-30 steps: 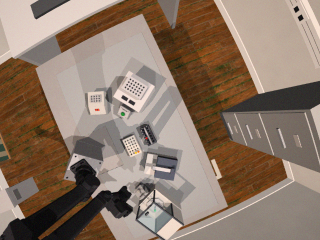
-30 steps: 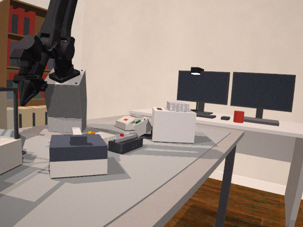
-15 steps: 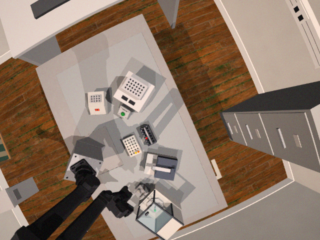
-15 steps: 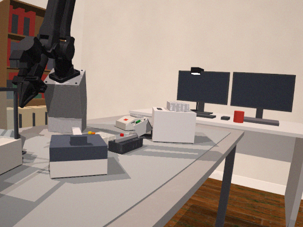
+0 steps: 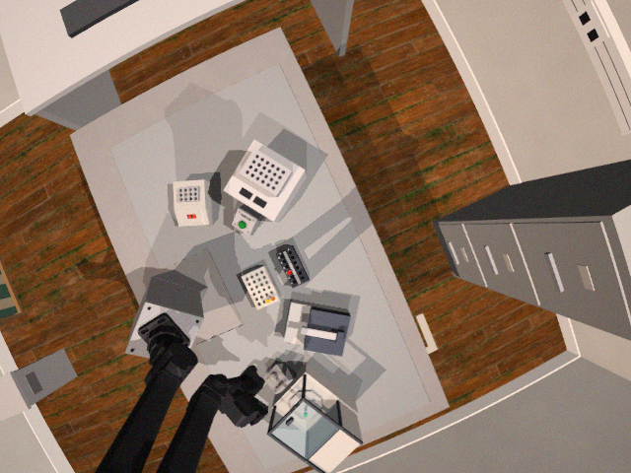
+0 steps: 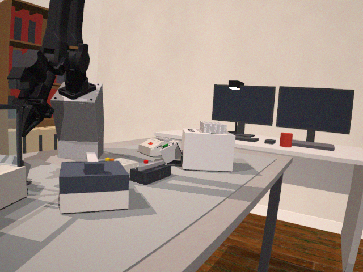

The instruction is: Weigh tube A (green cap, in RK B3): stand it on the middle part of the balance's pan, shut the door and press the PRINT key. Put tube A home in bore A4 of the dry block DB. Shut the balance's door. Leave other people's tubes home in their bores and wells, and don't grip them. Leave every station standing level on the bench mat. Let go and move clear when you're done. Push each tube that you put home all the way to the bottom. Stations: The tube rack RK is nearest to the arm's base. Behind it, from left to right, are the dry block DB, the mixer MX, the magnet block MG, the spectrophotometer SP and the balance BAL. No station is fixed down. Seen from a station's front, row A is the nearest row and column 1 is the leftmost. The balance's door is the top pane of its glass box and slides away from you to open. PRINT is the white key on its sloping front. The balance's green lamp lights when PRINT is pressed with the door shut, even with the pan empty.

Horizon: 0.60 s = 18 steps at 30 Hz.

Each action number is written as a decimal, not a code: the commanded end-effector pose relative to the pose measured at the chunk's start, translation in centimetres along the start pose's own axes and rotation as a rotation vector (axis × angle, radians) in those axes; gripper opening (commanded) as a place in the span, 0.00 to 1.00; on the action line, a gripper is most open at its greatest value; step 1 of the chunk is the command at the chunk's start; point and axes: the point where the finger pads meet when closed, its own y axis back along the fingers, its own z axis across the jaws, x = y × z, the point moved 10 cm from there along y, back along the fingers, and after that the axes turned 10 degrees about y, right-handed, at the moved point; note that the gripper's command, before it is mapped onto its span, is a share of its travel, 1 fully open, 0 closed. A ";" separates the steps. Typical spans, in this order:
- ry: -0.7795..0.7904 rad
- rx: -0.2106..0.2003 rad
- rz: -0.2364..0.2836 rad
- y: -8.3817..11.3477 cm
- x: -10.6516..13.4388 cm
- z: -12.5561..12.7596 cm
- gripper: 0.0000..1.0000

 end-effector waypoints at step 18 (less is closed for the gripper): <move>-0.007 -0.007 -0.011 -3.3 -0.2 0.3 0.00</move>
